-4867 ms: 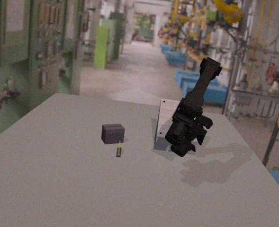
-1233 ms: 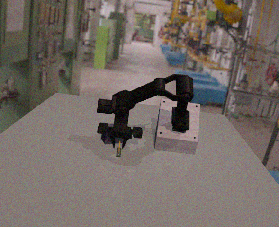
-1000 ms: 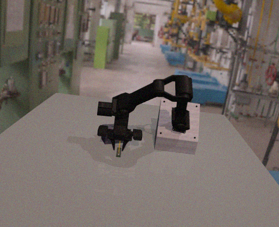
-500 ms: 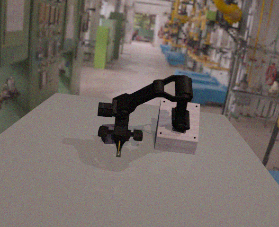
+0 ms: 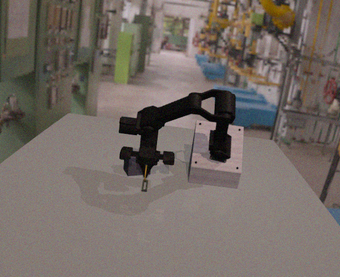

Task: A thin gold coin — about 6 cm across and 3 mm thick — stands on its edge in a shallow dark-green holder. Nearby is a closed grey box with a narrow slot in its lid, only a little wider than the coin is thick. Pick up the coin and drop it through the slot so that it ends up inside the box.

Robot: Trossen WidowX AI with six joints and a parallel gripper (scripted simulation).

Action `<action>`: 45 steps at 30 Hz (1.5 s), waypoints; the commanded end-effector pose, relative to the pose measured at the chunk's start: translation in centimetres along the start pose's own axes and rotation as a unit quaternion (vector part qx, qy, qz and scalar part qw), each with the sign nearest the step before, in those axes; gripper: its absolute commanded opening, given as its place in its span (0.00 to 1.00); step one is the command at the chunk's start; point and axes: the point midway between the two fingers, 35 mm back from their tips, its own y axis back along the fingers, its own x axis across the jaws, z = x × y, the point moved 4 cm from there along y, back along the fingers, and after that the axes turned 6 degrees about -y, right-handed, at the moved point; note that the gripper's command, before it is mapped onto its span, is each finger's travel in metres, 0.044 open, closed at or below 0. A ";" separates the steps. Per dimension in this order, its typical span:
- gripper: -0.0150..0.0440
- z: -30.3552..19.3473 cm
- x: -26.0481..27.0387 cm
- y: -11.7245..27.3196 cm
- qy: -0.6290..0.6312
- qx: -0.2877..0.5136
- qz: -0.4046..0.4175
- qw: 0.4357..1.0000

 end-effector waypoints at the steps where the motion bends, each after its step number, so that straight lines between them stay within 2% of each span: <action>1: 0.25 0.1 -0.3 0.9 0.005 0.002 -0.002 1.000; 27: 0.25 0.2 0.1 6.9 0.002 -0.002 -0.002 1.000; 36: 0.25 0.0 0.1 6.9 -0.138 -0.002 -0.002 0.990; 45: 0.25 -0.2 0.1 7.0 -0.288 -0.002 -0.001 0.958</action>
